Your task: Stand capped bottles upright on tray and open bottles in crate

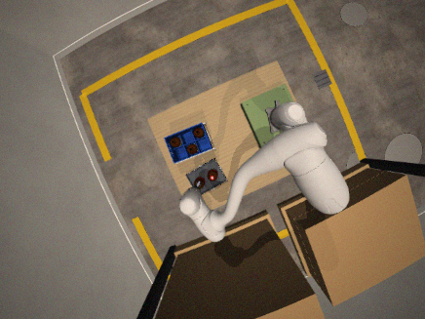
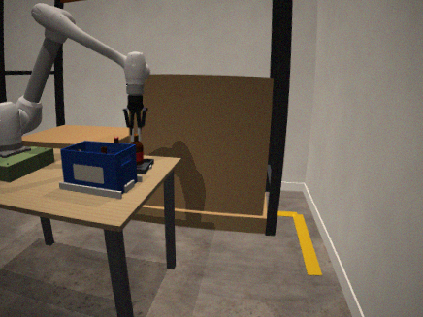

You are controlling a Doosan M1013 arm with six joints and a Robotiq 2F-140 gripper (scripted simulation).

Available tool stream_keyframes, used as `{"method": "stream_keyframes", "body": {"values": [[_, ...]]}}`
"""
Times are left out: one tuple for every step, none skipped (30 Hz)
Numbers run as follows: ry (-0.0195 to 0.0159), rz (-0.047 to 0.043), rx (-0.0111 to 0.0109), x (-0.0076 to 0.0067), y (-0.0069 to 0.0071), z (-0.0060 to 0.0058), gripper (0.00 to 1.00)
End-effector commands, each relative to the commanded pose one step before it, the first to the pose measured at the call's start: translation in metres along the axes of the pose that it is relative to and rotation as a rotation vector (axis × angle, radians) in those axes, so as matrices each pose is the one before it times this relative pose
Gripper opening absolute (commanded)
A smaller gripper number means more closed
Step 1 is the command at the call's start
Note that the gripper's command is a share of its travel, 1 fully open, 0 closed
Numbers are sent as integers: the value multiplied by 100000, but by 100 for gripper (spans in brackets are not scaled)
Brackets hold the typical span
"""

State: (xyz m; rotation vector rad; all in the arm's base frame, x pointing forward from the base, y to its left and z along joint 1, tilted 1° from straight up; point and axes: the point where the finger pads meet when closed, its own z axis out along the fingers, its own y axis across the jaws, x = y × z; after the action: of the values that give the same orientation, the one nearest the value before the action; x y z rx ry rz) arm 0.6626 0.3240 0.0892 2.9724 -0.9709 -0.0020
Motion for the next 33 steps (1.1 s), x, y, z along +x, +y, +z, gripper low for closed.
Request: {"method": "stream_keyframes", "body": {"values": [[-93, 117, 66, 49, -2, 267, 0], [-11, 15, 6, 7, -2, 40, 0], [-11, 15, 6, 7, -2, 40, 0], [-11, 15, 6, 7, -2, 40, 0], [-11, 15, 6, 7, -2, 40, 0], [-11, 15, 6, 7, -2, 40, 0], [-11, 15, 6, 7, -2, 40, 0], [-11, 15, 6, 7, -2, 40, 0], [0, 0, 0, 0, 0, 0, 0], [0, 0, 0, 0, 0, 0, 0], [225, -214, 49, -28, -104, -265, 0], [-16, 15, -3, 4, 8, 40, 0], [-16, 15, -3, 4, 8, 40, 0], [-16, 15, -3, 4, 8, 40, 0], [-16, 15, -3, 4, 8, 40, 0], [-16, 15, -3, 4, 8, 40, 0], [-16, 15, -3, 4, 8, 40, 0], [-16, 15, -3, 4, 8, 40, 0], [-16, 15, -3, 4, 8, 40, 0], [-16, 15, -3, 4, 8, 40, 0], [-16, 15, -3, 4, 8, 40, 0], [-16, 15, -3, 4, 8, 40, 0], [-16, 15, -3, 4, 8, 40, 0], [-16, 15, -3, 4, 8, 40, 0], [-16, 15, -3, 4, 8, 40, 0], [0, 0, 0, 0, 0, 0, 0], [0, 0, 0, 0, 0, 0, 0], [321, -217, 219, 4, -228, -356, 0], [-23, 15, -16, -2, 17, 40, 0], [-23, 15, -16, -2, 17, 40, 0], [-23, 15, -16, -2, 17, 40, 0], [-23, 15, -16, -2, 17, 40, 0], [-23, 15, -16, -2, 17, 40, 0]]}}
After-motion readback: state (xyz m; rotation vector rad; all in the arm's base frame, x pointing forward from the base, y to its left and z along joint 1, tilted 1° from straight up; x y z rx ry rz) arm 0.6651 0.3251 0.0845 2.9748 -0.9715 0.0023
